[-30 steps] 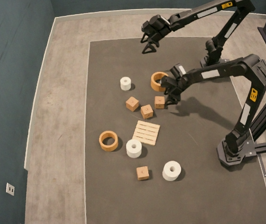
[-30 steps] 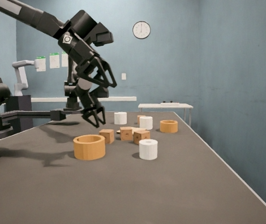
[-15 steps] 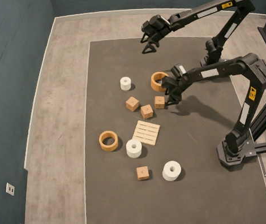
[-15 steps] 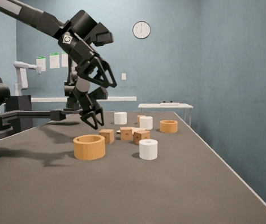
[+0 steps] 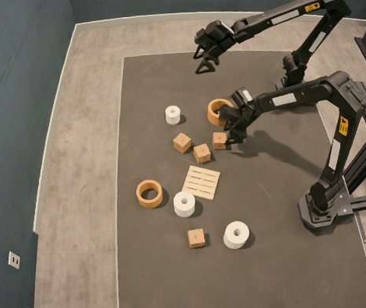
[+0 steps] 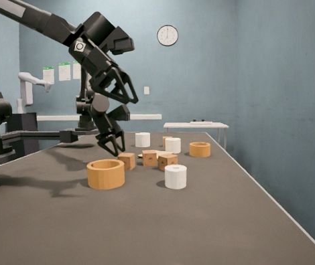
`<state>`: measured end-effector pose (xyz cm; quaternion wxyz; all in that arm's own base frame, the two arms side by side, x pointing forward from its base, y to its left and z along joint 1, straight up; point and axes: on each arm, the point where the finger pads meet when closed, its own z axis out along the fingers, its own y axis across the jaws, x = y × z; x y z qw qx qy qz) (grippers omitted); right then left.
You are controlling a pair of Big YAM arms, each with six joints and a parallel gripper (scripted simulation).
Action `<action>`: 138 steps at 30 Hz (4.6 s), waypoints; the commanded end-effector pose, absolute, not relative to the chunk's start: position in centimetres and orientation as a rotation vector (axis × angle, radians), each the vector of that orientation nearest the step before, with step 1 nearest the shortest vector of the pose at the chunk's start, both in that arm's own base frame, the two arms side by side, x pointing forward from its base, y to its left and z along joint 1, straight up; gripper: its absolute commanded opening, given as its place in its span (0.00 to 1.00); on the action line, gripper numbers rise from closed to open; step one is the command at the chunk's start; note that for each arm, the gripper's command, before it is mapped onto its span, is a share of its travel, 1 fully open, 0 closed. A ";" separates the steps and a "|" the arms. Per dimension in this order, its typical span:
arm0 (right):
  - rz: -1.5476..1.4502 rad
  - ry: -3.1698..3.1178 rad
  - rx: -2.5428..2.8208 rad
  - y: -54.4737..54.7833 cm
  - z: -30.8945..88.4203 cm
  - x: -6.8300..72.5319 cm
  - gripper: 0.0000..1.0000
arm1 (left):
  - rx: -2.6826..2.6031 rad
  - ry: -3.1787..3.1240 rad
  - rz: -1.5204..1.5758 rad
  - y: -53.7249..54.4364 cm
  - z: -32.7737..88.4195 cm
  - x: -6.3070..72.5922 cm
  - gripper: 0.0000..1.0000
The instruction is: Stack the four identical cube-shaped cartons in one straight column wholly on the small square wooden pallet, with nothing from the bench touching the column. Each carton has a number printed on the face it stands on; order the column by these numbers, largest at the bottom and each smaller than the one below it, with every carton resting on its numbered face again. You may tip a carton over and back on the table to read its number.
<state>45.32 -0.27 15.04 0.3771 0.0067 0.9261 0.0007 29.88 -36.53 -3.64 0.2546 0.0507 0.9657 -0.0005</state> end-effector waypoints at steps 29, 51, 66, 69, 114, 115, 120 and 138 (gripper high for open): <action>-0.004 2.341 -0.002 -0.2 16.9 46.5 1.00 | 0.120 2.598 -0.046 -38.3 -6.5 33.7 0.74; -0.004 2.341 -0.002 -0.2 16.9 46.5 1.00 | 0.125 2.585 -0.068 -38.0 -5.7 33.2 0.52; -0.004 2.341 -0.002 -0.2 16.9 46.5 1.00 | 0.117 2.591 -0.065 -38.1 -4.0 33.0 0.46; -0.004 2.341 -0.002 -0.2 16.9 46.5 1.00 | 0.118 2.590 -0.066 -38.0 -1.8 32.9 0.46; -0.004 2.341 -0.002 -0.2 16.9 46.5 1.00 | 0.062 2.574 -0.102 -20.7 27.8 36.5 0.46; -0.004 2.341 -0.002 -0.2 16.9 46.5 1.00 | 0.031 2.587 -0.138 -20.3 26.8 36.3 0.46; -0.004 2.341 -0.002 -0.2 16.9 46.5 1.00 | -0.095 2.563 -0.508 -20.3 26.7 36.4 0.46; -0.004 2.341 -0.002 -0.2 16.9 46.5 1.00 | -0.378 2.312 -1.496 -20.9 25.7 36.3 0.46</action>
